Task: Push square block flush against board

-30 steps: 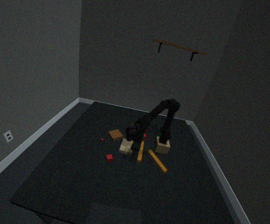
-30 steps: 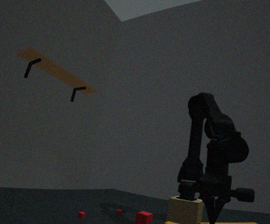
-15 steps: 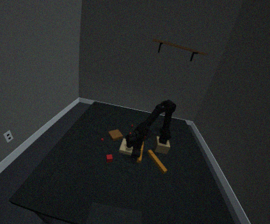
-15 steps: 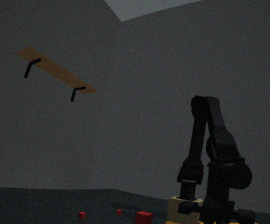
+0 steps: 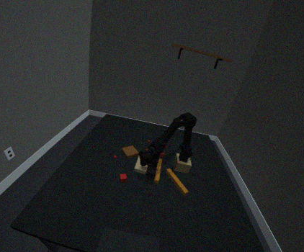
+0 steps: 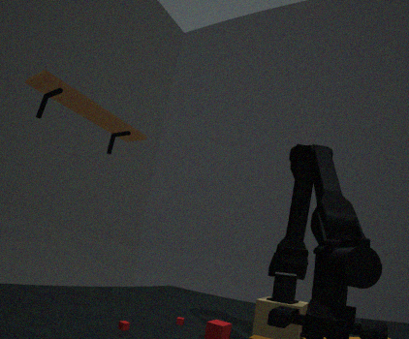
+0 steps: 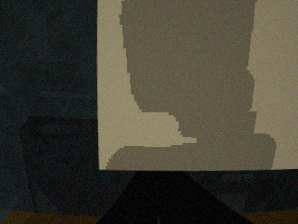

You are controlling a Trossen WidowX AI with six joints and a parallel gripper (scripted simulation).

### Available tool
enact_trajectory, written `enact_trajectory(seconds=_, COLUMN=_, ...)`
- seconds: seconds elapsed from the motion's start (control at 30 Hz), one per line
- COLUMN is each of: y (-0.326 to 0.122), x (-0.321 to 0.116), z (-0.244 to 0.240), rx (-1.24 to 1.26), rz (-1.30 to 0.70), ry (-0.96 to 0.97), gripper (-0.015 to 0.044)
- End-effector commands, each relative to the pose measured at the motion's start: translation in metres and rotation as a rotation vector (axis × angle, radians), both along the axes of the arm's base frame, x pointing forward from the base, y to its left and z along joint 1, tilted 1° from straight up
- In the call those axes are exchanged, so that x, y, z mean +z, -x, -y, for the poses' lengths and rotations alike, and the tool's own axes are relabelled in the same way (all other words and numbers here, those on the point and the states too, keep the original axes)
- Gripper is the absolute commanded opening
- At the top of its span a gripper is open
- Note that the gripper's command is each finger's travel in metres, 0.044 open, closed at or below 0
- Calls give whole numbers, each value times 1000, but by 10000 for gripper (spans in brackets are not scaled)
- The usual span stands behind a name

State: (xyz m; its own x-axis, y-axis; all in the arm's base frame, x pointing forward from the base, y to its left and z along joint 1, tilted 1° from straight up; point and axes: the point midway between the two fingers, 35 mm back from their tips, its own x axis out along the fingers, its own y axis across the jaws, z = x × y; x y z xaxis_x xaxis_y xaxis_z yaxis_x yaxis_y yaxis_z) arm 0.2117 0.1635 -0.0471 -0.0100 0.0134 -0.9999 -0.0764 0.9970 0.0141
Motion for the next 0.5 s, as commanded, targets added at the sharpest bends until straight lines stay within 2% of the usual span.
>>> enact_trajectory(seconds=0.0, y=-8, x=2, z=-3, rx=3, rz=4, ry=-7, gripper=0)
enact_trajectory(seconds=0.47, y=-27, x=2, z=-5, rx=3, rz=5, ry=-7, gripper=0)
